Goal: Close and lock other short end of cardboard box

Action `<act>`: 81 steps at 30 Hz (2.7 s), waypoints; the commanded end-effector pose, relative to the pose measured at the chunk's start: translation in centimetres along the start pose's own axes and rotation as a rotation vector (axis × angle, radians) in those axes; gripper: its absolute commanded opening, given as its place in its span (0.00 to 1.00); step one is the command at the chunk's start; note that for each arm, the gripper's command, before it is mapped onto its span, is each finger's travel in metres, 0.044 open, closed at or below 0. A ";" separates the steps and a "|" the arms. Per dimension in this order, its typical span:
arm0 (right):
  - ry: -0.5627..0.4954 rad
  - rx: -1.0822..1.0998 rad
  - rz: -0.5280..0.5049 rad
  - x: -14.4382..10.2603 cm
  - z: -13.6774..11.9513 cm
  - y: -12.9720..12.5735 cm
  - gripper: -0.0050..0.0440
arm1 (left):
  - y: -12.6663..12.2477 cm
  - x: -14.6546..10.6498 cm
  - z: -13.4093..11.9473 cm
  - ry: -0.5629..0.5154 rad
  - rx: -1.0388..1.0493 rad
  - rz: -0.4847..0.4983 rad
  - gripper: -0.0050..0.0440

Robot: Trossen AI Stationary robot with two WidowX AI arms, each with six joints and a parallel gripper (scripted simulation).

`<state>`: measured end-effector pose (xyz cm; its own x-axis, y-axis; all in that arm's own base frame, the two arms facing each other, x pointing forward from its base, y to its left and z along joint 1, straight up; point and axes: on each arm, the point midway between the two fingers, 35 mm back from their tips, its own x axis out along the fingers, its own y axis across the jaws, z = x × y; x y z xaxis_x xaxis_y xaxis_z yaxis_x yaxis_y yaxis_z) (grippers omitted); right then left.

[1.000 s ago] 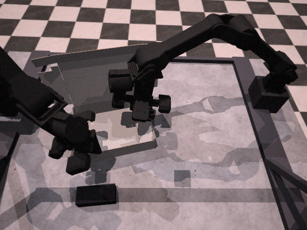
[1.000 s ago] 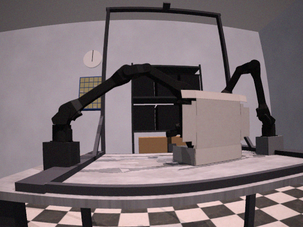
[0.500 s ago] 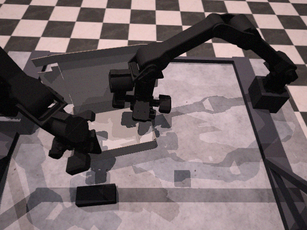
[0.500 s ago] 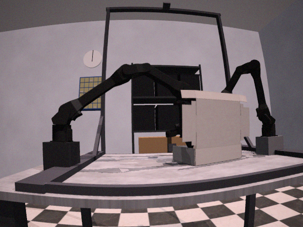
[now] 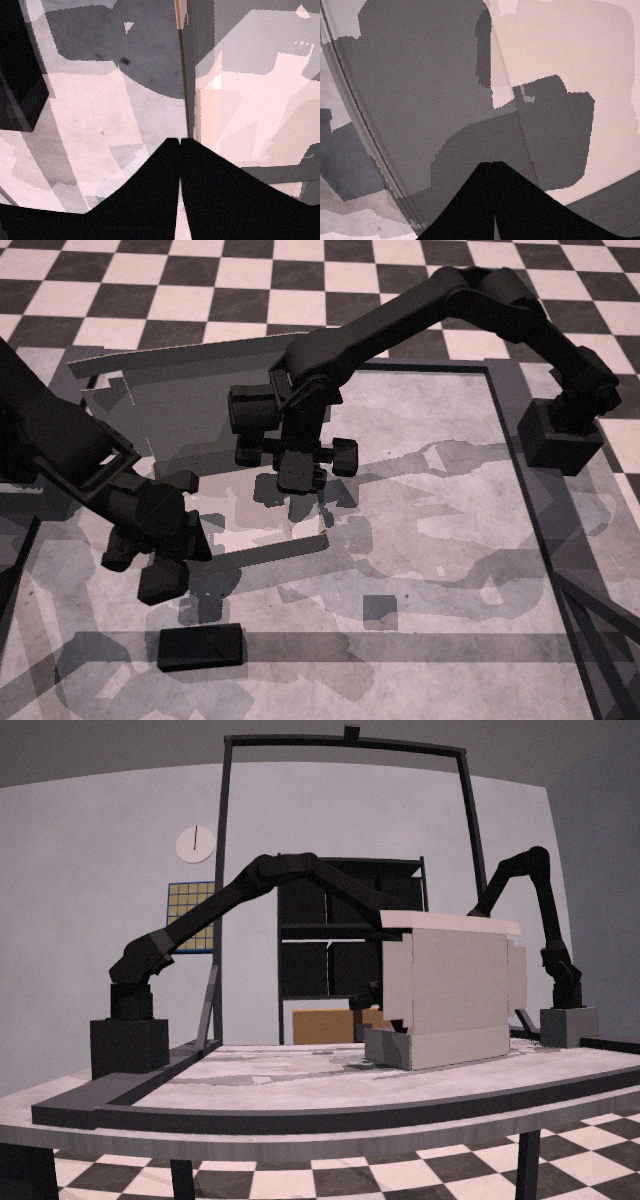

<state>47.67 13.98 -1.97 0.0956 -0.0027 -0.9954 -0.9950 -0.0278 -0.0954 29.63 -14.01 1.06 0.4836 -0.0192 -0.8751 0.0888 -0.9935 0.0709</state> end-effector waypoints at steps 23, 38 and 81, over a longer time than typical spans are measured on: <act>-0.019 -0.002 -0.007 -6.9 0.1 0.5 0.10 | 0.3 -0.3 -0.3 0.005 -0.005 0.012 0.11; -0.021 -0.006 0.010 -9.5 -0.1 1.2 0.10 | 0.2 -0.3 -0.2 -0.002 -0.004 0.012 0.11; -0.022 -0.006 0.008 -3.3 -0.7 3.0 1.00 | 0.3 -0.2 -0.1 -0.008 -0.003 0.016 0.11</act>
<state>43.98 12.99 1.83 0.0655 0.0064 -0.9978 -0.9974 -0.0310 -0.0657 29.33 -14.02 0.69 0.4662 -0.0224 -0.8844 0.0852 -0.9939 0.0701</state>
